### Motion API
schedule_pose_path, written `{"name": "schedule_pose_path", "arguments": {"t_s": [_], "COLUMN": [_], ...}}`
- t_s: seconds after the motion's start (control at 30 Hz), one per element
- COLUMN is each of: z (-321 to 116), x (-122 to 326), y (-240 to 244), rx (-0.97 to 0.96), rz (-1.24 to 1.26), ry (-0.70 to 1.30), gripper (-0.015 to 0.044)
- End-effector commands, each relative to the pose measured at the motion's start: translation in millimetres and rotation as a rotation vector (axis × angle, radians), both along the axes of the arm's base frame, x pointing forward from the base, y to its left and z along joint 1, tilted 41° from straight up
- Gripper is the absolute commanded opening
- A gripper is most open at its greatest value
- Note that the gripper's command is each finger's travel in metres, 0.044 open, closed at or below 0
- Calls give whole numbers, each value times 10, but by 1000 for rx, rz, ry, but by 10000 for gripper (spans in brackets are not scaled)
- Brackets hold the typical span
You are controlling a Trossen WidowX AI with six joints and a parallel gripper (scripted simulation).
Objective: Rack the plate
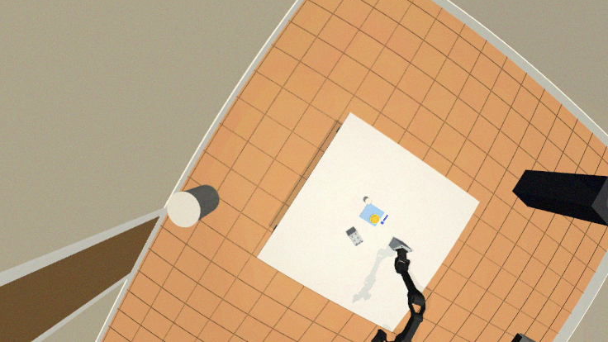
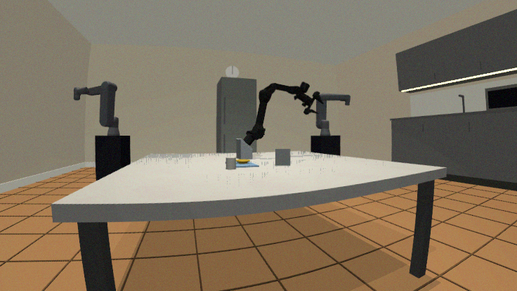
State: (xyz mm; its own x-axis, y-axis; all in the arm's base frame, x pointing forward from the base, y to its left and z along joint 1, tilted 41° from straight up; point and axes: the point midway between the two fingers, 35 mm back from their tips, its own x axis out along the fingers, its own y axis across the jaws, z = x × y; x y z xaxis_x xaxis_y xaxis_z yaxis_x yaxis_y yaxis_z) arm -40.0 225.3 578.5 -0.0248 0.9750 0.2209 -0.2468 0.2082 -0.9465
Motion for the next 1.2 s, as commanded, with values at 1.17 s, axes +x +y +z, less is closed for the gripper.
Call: {"name": "schedule_pose_path", "arguments": {"t_s": [1.17], "z": [-1787], "x": [1866], "y": [1089], "rx": [-615], "rz": [-531], "ry": [180], "gripper": [400]}}
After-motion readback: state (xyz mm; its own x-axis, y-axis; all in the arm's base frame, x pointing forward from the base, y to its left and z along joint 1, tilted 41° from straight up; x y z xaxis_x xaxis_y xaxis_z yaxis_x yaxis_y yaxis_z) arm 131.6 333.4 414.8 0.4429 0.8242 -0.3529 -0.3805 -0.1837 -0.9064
